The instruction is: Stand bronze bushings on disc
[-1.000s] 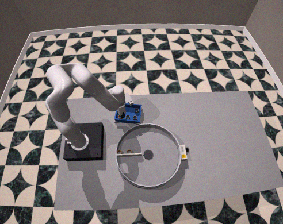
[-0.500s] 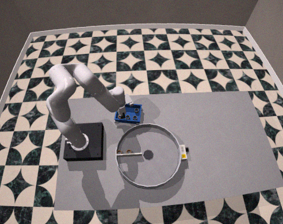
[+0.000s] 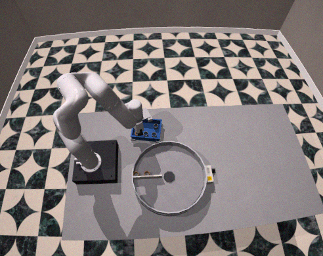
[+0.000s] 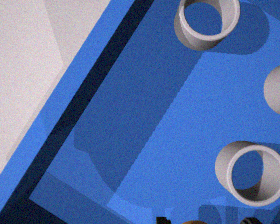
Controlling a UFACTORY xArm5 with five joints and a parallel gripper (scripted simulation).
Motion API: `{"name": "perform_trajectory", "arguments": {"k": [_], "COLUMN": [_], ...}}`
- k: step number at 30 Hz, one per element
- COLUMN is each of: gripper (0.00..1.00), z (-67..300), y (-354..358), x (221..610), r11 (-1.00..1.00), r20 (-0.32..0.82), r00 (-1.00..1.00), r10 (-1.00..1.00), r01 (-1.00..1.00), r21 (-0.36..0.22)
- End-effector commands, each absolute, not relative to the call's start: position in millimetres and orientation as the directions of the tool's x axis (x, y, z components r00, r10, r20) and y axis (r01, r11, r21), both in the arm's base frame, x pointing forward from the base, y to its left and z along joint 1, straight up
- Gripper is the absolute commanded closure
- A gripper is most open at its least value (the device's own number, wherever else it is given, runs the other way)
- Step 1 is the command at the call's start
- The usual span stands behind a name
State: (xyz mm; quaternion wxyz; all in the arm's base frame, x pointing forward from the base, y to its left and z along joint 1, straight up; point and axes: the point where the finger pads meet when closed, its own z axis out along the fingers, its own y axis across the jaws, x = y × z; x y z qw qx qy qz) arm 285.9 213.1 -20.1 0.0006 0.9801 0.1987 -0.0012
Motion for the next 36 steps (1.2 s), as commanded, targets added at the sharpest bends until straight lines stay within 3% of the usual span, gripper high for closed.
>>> {"name": "perform_trajectory", "arguments": {"k": [1, 26, 27, 36], "gripper": [0.59, 0.59, 1.0, 1.0], "z": [-25, -39, -39, -39], "y": [214, 214, 214, 214], "x": [287, 287, 287, 287], "r11": [-0.921, -0.921, -0.921, -0.921], "r20": [0.001, 0.001, 0.001, 0.001], "r00": [0.921, 0.921, 0.921, 0.921], "r10": [0.39, 0.39, 0.39, 0.39], "r01": [0.39, 0.39, 0.39, 0.39], "r21": [0.0, 0.0, 0.0, 0.0]}}
